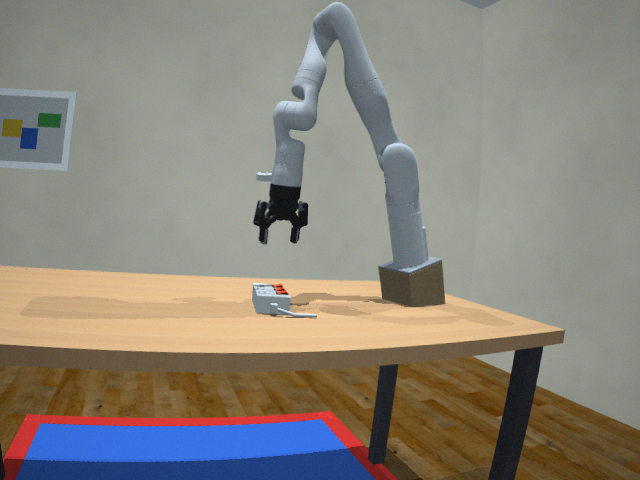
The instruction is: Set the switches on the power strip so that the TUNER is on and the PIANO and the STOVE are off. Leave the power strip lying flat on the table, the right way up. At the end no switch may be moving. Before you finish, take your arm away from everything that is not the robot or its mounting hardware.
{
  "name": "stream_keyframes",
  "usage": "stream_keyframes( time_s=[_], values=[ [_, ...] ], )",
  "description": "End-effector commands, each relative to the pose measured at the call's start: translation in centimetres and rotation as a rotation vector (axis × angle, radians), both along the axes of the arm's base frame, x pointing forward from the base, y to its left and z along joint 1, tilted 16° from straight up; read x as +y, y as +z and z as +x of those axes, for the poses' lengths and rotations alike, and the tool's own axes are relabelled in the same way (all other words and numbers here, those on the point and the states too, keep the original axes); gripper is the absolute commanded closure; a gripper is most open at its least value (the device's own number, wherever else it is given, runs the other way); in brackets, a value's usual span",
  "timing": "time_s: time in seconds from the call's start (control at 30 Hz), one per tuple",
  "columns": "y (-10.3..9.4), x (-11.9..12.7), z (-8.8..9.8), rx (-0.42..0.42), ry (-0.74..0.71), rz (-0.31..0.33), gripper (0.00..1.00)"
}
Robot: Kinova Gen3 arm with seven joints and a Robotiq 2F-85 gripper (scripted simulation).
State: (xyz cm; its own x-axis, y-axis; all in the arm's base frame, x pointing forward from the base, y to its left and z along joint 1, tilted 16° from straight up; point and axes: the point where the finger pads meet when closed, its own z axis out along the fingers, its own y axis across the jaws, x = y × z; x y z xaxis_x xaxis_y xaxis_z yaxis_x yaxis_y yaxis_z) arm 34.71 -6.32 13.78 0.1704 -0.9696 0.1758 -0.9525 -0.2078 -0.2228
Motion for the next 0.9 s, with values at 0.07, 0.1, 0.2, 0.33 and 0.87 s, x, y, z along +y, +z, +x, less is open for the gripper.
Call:
stream_keyframes(
  time_s=[0.07, 0.1, 0.2, 0.33, 0.87],
  values=[
    [-1.3, 4.7, 1.7, -0.007, 0.123, 0.031, 0.0],
    [-1.5, 5.7, 2.0, -0.011, 0.149, 0.035, 0.0],
    [-2.1, 8.3, 2.3, -0.011, 0.214, 0.054, 0.0],
    [-2.5, 9.6, 2.2, -0.007, 0.242, 0.068, 0.0],
    [-2.6, 11.0, 2.3, -0.01, 0.285, 0.076, 0.0]
  ],
)
